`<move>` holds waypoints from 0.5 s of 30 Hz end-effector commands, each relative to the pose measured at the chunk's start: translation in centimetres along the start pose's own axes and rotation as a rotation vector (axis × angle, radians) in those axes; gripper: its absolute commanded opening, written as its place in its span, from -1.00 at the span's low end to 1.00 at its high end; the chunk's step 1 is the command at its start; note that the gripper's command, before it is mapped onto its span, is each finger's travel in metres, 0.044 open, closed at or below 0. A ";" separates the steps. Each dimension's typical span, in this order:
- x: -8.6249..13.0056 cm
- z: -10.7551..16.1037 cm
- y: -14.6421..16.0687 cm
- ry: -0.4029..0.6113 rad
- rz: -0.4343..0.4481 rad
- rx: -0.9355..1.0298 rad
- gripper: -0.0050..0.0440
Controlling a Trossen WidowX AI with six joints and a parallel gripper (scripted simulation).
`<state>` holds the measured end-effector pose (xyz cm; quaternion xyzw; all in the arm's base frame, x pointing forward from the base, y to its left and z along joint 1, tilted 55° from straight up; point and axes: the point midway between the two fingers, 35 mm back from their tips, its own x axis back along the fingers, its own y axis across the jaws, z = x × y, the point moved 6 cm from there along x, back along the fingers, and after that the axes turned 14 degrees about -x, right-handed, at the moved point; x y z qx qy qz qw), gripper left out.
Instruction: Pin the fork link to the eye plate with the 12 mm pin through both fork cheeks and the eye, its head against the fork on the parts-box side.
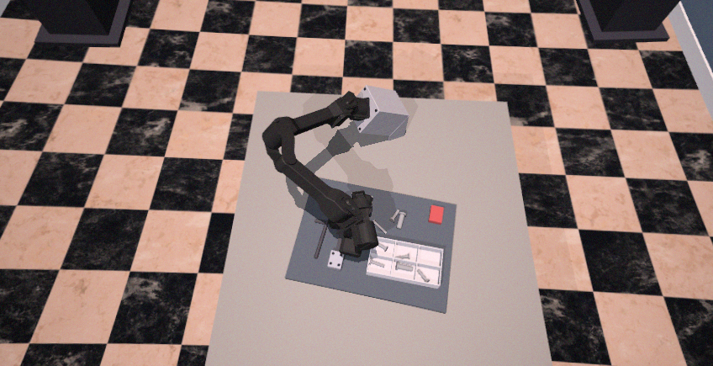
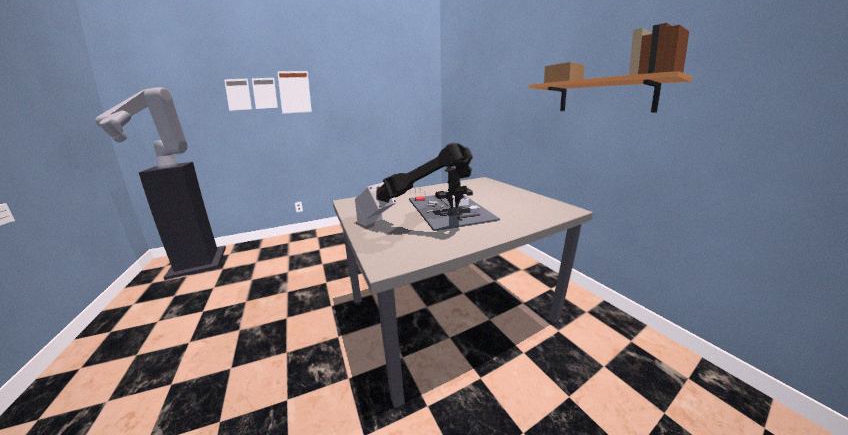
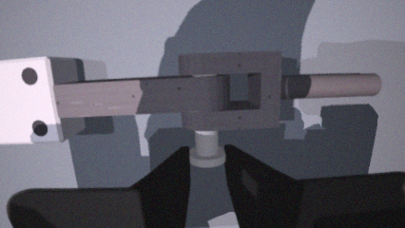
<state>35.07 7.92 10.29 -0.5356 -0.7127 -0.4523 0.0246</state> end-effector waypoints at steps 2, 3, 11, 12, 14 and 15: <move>0.4 -0.5 0.5 0.007 -0.013 -0.016 -1.00; 0.4 -0.5 0.5 0.007 -0.013 -0.016 -1.00; 0.3 -0.8 0.5 0.004 -0.012 -0.016 -1.00; 0.3 -0.8 0.5 0.003 -0.012 -0.016 -1.00; 0.3 -0.9 0.5 0.003 -0.012 -0.016 -1.00; 0.3 -0.9 0.6 0.003 -0.012 -0.016 -1.00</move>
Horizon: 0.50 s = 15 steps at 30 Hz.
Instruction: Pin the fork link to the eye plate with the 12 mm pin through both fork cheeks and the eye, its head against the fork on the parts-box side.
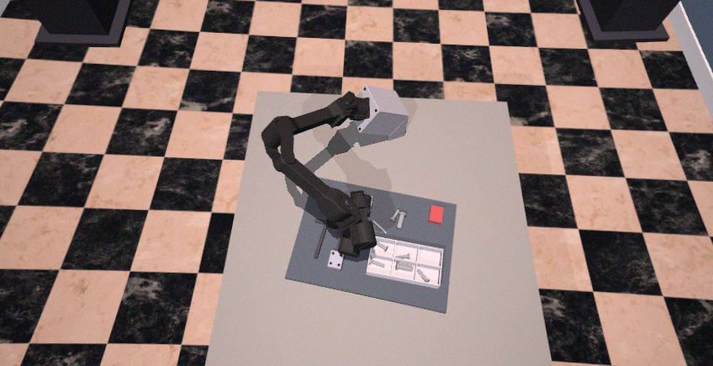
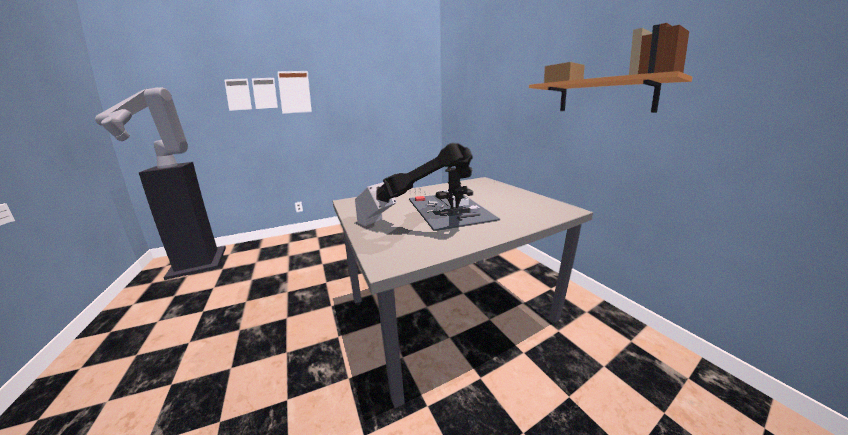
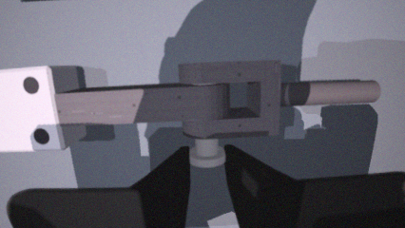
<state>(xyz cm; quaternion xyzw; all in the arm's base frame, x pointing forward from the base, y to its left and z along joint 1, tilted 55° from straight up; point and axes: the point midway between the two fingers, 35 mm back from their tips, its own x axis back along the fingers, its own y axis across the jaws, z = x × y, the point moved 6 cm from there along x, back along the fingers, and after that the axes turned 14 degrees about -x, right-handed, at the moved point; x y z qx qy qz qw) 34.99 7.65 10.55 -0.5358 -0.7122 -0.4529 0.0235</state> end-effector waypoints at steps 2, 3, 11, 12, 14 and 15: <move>0.3 -0.7 0.5 0.004 -0.012 -0.014 -1.00; 0.3 -0.7 0.5 0.004 -0.012 -0.014 -1.00; 0.4 -0.8 0.6 0.006 -0.013 -0.015 -1.00; 0.4 -0.9 0.6 0.006 -0.013 -0.015 -1.00; 0.4 -0.8 0.6 0.007 -0.014 -0.015 -1.00; 0.4 -0.8 0.6 0.006 -0.013 -0.014 -1.00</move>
